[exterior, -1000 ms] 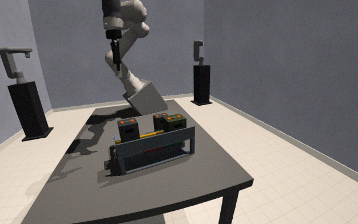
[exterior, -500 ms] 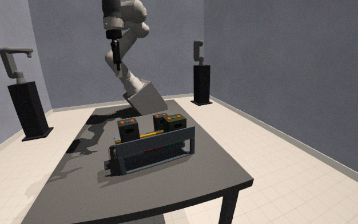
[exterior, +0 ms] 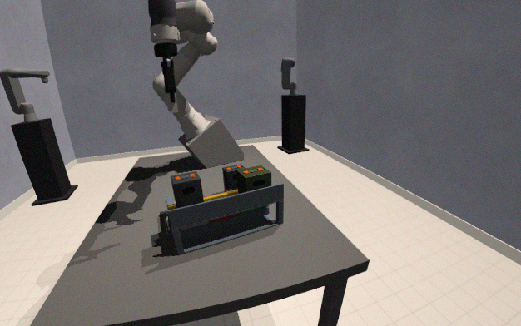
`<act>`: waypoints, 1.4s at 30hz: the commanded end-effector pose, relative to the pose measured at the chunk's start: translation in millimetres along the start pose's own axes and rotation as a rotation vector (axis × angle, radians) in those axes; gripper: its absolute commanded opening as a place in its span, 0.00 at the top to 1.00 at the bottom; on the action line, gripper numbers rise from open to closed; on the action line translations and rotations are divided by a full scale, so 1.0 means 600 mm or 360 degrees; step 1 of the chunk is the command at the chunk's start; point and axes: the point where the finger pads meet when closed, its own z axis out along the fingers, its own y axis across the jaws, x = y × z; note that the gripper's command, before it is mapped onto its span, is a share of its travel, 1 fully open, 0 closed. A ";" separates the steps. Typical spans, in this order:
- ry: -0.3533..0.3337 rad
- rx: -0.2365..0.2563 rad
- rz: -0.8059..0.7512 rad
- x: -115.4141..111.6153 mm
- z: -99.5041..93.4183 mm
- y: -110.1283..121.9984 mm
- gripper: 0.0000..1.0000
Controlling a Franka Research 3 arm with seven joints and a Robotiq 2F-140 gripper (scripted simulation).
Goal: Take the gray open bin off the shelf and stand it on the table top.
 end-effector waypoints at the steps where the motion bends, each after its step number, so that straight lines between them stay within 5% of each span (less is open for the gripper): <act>1: -0.0004 0.0000 0.0000 -0.001 -0.001 -0.001 0.43; 10: -0.0004 0.0000 0.0000 -0.001 -0.001 -0.001 0.43; 15: -0.0004 0.0000 0.0000 0.000 0.083 -0.001 0.43; 27: -0.0004 0.0000 0.0000 0.000 0.083 -0.001 0.43; 32: -0.0004 0.0000 0.0000 0.000 0.166 -0.003 0.43; 42: -0.0004 0.0000 0.0000 0.000 0.166 -0.003 0.43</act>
